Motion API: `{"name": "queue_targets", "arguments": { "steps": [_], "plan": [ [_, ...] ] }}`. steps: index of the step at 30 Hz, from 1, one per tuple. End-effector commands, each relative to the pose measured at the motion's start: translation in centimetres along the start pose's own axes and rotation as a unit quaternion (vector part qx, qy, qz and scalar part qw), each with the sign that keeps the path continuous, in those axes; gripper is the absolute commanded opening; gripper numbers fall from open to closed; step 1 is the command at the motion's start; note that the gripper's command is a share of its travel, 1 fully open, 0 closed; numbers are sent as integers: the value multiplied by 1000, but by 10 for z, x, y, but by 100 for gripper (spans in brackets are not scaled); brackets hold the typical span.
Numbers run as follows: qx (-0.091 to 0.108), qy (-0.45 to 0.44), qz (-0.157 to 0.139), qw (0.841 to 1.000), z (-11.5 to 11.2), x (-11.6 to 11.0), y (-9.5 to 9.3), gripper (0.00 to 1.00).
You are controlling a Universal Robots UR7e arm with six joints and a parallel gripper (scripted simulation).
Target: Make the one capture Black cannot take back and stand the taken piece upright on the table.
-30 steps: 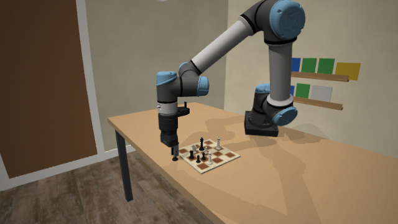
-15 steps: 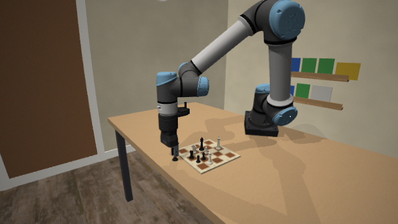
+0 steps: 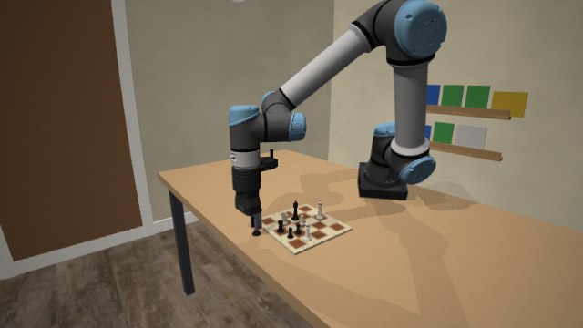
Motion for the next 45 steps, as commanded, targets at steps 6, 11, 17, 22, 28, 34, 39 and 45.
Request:
{"name": "queue_targets", "arguments": {
  "steps": [6,11,17,22,28,34,39,45],
  "plan": [
    [0,0,-1,1000,0,0,1,0],
    [0,0,-1,1000,0,0,1,0],
    [0,0,-1,1000,0,0,1,32],
    [0,0,-1,1000,0,0,1,48],
    [0,0,-1,1000,0,0,1,79],
    [0,0,-1,1000,0,0,1,79],
    [0,0,-1,1000,0,0,1,79],
    [0,0,-1,1000,0,0,15,79]
  ]
}}
Point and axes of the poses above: the point where the finger pads meet when closed, its own y axis back along the fingers, its own z axis across the jaws, x = y × z, the point moved 3 cm from there along y, back along the fingers, and after that the axes turned 9 degrees about y, right-handed, at the moved point
